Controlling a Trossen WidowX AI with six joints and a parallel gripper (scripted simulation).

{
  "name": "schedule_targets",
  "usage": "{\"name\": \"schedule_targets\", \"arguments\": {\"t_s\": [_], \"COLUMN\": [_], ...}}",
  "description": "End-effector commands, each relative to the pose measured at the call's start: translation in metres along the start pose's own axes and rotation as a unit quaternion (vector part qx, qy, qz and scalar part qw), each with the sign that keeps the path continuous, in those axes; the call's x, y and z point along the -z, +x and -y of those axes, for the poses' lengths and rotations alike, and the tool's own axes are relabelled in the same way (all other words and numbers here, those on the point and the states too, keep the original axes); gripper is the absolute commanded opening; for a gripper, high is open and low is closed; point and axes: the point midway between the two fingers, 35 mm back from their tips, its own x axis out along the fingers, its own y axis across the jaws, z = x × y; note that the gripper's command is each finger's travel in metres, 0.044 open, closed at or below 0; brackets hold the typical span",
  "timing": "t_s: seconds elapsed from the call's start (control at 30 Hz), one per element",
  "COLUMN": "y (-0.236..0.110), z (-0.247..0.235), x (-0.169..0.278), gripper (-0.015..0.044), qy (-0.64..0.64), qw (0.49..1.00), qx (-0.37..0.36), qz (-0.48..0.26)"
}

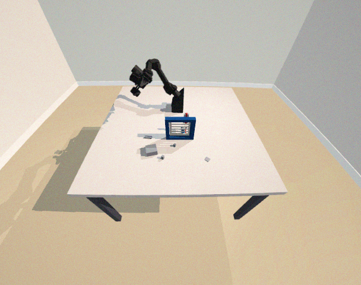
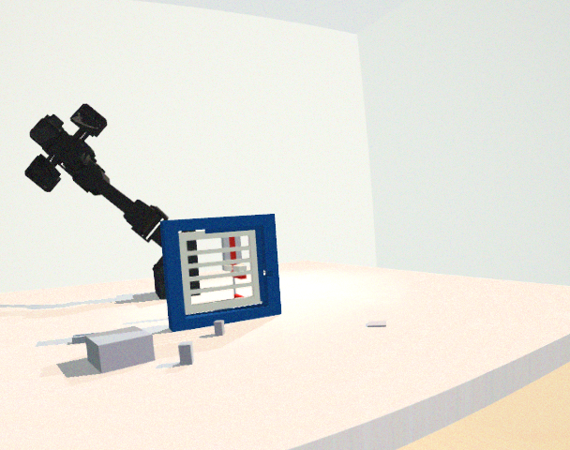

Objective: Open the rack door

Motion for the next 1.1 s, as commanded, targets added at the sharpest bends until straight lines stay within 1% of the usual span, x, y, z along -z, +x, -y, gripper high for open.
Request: {"name": "schedule_targets", "arguments": {"t_s": [0.0, 0.1, 0.53, 1.07], "y": [0.001, 0.009, 0.041, 0.055], "z": [0.000, -0.003, -0.025, -0.054], "x": [0.001, 0.011, 0.073, 0.148], "gripper": [0.0374, 0.0295, 0.0293, 0.0293], "qy": [0.001, 0.009, 0.051, 0.044], "qw": [1.000, 0.999, 0.980, 0.926], "qx": [0.000, 0.001, 0.014, 0.053], "qz": [-0.002, -0.031, -0.192, -0.370]}}
